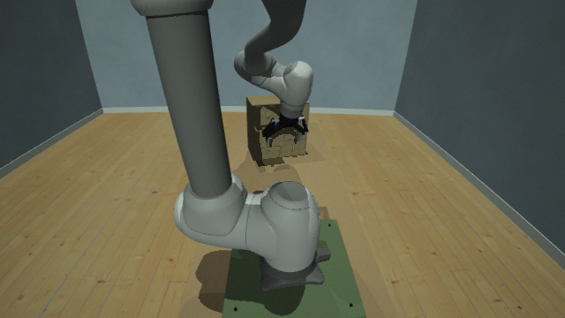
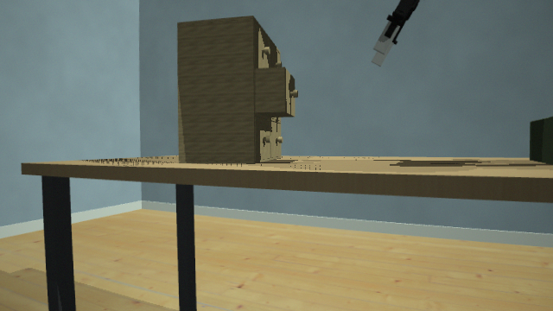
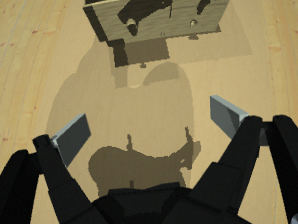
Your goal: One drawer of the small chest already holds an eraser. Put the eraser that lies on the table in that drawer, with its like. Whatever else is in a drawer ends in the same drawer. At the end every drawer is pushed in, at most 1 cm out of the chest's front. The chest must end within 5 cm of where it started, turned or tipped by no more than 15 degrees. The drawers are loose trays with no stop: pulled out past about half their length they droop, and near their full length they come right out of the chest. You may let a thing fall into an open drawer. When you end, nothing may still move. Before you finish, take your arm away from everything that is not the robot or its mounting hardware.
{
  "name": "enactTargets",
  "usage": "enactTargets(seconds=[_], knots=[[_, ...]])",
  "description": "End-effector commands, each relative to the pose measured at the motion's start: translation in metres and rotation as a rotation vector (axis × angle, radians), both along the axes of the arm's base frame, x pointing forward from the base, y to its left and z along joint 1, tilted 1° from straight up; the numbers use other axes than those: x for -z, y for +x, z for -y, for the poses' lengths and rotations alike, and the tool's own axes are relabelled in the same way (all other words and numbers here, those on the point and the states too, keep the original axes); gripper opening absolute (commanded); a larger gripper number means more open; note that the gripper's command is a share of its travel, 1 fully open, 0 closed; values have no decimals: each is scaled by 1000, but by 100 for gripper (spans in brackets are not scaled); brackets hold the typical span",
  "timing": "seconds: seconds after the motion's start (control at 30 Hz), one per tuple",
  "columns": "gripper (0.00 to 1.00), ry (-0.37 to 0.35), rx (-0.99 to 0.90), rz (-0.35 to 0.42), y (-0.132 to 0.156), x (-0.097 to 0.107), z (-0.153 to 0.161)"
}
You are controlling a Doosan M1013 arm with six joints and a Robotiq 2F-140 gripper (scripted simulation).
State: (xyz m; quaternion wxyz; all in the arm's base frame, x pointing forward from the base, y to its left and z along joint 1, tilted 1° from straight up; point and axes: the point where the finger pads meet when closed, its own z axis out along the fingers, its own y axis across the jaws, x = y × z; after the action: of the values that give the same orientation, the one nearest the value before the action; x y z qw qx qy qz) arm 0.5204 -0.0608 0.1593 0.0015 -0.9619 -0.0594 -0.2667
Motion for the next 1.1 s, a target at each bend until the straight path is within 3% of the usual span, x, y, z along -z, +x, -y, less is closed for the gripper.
enactTargets(seconds=[0.0, 0.2, 0.67, 1.07], knots=[[100, 54, -37, 142, 11, 10, -6], [100, 63, -38, 206, 17, 15, -7], [100, 93, -40, 438, 36, 34, -10], [100, 106, -30, 505, 52, 50, -12]])
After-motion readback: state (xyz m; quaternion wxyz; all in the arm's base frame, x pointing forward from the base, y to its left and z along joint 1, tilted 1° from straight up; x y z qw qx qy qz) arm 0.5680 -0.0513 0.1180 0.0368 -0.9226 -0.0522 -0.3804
